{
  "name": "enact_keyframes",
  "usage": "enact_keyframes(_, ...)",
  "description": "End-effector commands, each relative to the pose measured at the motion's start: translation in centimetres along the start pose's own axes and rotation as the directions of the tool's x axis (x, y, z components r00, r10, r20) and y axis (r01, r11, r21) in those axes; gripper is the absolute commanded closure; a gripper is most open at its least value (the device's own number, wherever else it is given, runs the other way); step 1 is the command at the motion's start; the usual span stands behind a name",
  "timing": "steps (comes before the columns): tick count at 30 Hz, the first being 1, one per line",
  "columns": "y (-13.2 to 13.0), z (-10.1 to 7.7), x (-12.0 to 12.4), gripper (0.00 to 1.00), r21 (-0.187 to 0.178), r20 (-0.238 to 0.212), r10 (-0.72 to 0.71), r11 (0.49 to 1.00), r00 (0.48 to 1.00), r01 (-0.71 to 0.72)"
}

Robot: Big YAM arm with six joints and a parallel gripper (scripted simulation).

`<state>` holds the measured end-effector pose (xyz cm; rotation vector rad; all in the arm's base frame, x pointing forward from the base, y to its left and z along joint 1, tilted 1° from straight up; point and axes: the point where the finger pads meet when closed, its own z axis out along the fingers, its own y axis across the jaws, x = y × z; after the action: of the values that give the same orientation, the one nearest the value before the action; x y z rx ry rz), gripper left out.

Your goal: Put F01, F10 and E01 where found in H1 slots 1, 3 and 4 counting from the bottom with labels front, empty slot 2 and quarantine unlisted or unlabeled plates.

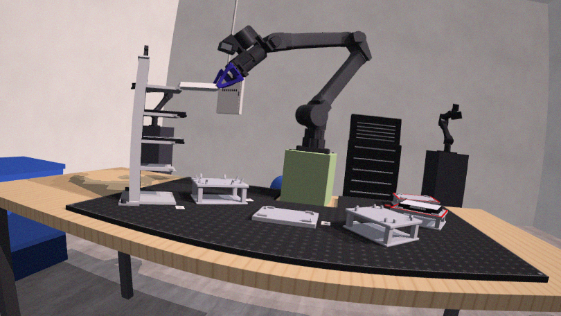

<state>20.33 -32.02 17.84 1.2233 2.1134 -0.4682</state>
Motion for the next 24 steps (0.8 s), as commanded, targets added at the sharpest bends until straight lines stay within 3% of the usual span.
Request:
enact_keyframes(1, -0.2, -1.7, -5.6, 0.14, -0.001, 0.112, -0.002, 1.000, 0.994, 0.002)
enact_keyframes(24, -0.2, -0.4, -6.2, 0.14, 0.000, 0.109, -0.003, 1.000, 0.994, 0.003)
